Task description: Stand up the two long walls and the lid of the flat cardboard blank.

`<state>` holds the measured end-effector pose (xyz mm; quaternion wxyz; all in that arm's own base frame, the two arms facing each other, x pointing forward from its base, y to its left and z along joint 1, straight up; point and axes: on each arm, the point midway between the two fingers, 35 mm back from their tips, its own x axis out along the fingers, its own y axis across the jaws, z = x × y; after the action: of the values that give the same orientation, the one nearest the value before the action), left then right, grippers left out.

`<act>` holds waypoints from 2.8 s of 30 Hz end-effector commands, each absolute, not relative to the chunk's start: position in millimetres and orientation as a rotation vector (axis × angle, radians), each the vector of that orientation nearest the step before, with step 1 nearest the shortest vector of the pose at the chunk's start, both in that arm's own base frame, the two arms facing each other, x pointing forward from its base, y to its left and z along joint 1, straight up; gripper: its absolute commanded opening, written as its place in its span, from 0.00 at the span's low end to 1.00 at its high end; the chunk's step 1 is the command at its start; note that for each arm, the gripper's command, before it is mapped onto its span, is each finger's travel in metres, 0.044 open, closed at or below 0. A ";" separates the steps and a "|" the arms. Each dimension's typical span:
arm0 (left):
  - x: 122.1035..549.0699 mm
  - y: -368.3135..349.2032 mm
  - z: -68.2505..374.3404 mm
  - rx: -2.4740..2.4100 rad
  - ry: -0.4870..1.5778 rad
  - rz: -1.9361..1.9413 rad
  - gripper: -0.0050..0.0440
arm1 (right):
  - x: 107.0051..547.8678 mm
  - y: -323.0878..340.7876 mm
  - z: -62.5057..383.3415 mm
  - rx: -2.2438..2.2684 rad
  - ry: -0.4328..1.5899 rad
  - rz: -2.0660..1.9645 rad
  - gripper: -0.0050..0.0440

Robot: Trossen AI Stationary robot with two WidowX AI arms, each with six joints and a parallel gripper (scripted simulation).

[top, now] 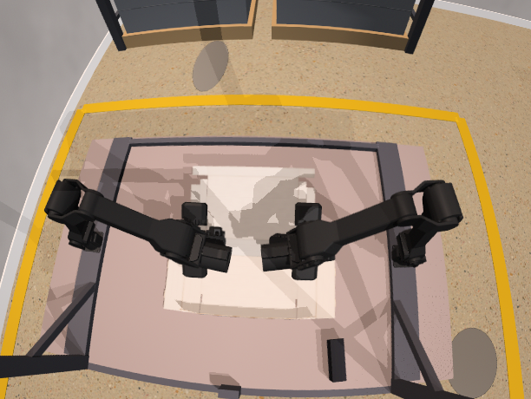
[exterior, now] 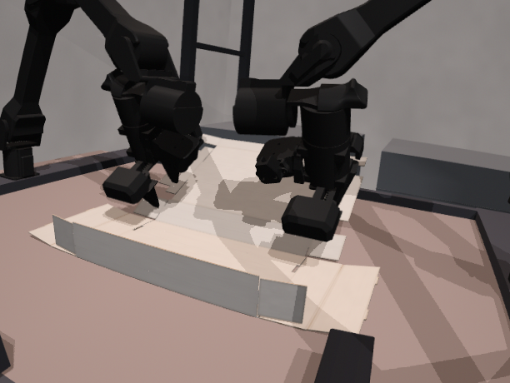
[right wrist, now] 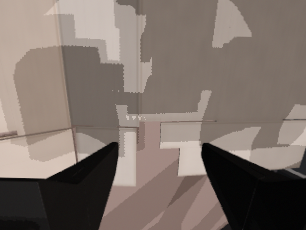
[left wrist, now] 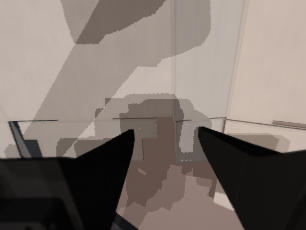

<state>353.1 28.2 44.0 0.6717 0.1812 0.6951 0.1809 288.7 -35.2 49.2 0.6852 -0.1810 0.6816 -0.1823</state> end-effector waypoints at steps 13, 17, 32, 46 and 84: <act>350.8 69.8 95.5 0.323 1.593 0.342 0.39 | 293.1 -22.0 77.5 -0.385 1.501 -0.385 0.69; 343.1 96.3 111.6 0.274 1.620 0.296 0.29 | 293.1 -22.0 77.5 -0.385 1.501 -0.385 0.69; 238.9 219.7 220.4 0.042 1.529 0.048 0.10 | 293.0 -22.0 77.5 -0.385 1.501 -0.385 0.69; 247.4 235.9 211.0 -0.084 1.341 0.159 0.39 | 293.0 -22.0 77.5 -0.385 1.501 -0.385 0.69; 253.7 268.5 188.2 -0.554 0.486 0.342 0.67 | 293.0 -22.0 77.5 -0.385 1.501 -0.385 0.69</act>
<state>255.8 268.3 176.1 0.9064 -0.2692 0.2818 0.1627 290.6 -23.0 72.6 0.6911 -0.1776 0.6791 -0.1722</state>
